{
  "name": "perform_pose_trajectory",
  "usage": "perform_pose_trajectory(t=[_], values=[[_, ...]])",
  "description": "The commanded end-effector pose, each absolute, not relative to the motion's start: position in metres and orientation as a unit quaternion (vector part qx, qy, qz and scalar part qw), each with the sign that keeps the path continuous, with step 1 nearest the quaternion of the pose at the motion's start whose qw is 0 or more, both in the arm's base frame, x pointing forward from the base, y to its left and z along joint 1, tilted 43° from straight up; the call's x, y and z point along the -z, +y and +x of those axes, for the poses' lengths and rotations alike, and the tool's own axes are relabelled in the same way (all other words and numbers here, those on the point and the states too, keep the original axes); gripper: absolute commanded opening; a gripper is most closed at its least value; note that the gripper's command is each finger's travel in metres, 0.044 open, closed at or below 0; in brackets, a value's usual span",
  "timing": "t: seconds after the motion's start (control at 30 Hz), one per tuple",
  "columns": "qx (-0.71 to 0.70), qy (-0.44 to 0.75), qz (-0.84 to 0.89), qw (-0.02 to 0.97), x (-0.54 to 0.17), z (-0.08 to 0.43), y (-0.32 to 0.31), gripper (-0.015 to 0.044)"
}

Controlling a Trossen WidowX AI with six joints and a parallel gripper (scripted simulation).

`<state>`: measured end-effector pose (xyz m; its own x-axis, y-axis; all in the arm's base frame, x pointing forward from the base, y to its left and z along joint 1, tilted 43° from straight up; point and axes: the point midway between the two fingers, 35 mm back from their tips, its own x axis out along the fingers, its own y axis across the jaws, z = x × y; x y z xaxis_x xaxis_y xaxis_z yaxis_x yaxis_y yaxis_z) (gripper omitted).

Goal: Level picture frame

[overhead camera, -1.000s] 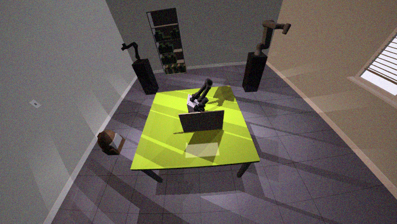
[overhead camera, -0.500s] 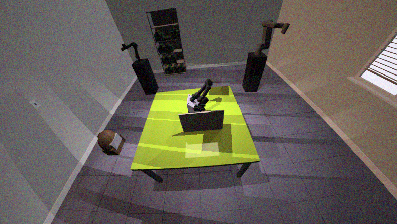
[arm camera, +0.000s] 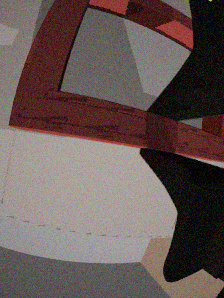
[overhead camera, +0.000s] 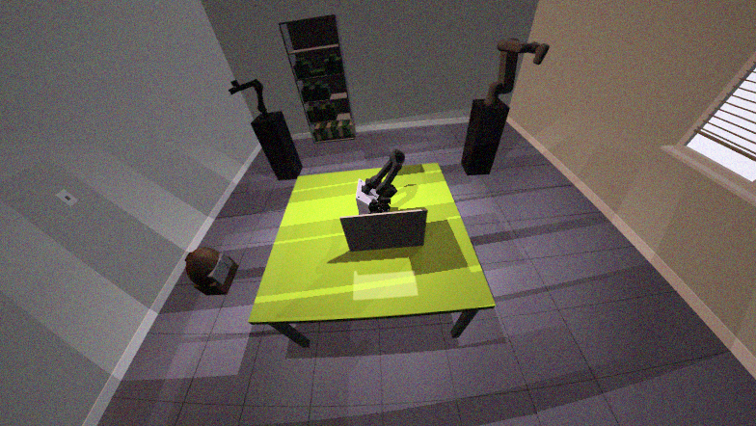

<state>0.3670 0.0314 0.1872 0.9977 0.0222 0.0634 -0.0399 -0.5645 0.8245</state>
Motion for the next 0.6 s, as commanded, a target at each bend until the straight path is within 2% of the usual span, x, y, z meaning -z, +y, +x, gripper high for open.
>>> perform_pose_trajectory(t=[0.0, 0.57], values=[[-0.034, -0.008, 0.885, 0.464, -0.1880, 0.3669, 0.0301, 0.0000], [-0.034, -0.008, 0.885, 0.464, -0.1871, 0.3670, 0.0282, 0.0000]])
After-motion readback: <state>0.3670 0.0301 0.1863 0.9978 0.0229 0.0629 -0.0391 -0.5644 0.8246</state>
